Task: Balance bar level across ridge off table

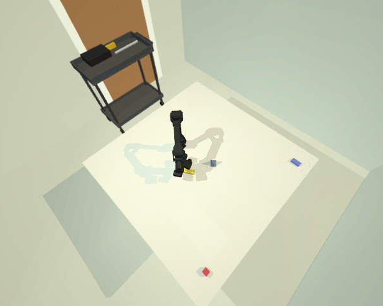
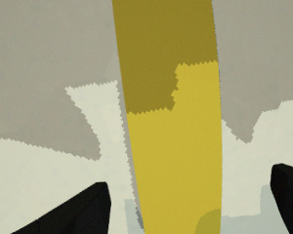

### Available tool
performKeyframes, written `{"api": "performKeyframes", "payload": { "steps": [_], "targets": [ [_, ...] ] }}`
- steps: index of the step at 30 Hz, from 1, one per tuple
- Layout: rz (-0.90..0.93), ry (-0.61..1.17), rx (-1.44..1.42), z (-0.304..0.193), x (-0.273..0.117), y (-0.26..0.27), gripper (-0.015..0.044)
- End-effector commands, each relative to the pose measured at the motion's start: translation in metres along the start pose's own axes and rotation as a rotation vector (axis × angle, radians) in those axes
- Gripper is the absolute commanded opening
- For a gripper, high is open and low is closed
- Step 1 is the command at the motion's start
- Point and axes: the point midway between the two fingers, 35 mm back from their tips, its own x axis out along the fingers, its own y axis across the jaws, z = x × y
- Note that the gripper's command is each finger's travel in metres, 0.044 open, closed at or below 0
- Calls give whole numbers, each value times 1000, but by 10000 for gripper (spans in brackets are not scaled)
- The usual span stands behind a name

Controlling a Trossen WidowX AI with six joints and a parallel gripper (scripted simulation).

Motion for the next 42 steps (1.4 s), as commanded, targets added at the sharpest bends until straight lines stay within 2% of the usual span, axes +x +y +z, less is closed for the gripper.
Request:
{"api": "performKeyframes", "payload": {
  "steps": [1, 21, 26, 35, 40, 42],
  "targets": [
    [18, 0, -6, 0, 9, 4, 315],
    [18, 0, -6, 0, 13, 4, 315],
    [13, 3, 0, -1, 12, 3, 184],
    [13, 3, 0, -1, 12, 3, 124],
    [13, 3, -1, 0, 4, 1, 0],
    [13, 3, -1, 0, -1, 0, 0]
  ]
}}
